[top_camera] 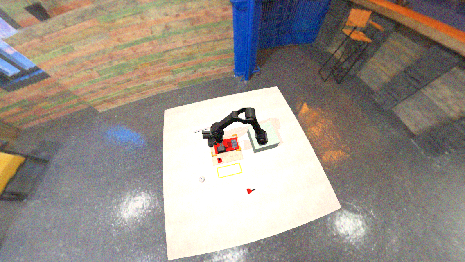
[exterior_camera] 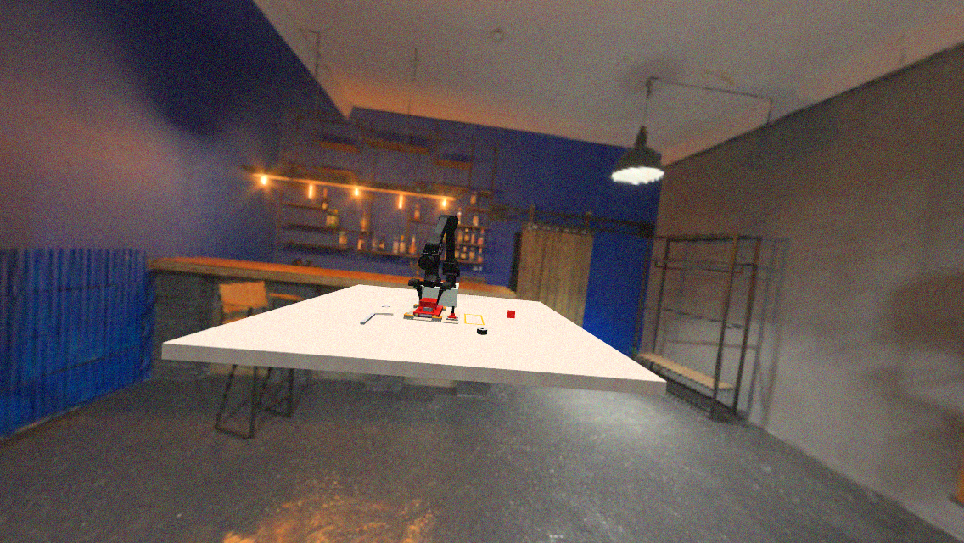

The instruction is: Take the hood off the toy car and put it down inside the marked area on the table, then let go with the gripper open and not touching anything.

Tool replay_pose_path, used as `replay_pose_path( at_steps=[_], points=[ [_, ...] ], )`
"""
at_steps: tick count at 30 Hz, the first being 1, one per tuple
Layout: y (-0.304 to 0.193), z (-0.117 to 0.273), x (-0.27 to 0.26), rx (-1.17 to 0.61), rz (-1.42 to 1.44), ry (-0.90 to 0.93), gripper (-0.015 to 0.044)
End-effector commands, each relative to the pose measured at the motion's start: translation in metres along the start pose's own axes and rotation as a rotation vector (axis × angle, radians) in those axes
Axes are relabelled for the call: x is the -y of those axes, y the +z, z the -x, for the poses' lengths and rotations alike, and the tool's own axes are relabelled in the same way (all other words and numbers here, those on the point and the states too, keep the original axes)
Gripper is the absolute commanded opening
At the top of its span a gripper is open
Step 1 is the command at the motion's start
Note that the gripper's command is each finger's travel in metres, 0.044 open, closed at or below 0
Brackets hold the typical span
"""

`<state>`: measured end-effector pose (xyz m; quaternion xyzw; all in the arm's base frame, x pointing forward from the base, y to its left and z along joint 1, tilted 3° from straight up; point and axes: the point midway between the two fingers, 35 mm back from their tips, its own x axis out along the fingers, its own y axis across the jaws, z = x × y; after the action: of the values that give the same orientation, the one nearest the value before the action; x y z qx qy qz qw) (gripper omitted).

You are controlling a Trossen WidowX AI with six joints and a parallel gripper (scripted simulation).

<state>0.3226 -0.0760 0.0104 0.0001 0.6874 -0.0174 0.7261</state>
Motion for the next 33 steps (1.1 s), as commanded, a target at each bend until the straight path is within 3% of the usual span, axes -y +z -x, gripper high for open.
replay_pose_path(
  at_steps=[1,11,17,33],
  points=[
    [0.004,0.007,0.001,0.016,-0.001,-0.003,0.0000],
    [0.004,0.049,0.001,0.016,-0.001,-0.003,0.0000],
    [0.002,0.041,-0.003,0.008,0.001,-0.001,0.0000],
    [0.009,0.043,-0.086,0.034,0.032,0.024,0.0000]
  ],
)
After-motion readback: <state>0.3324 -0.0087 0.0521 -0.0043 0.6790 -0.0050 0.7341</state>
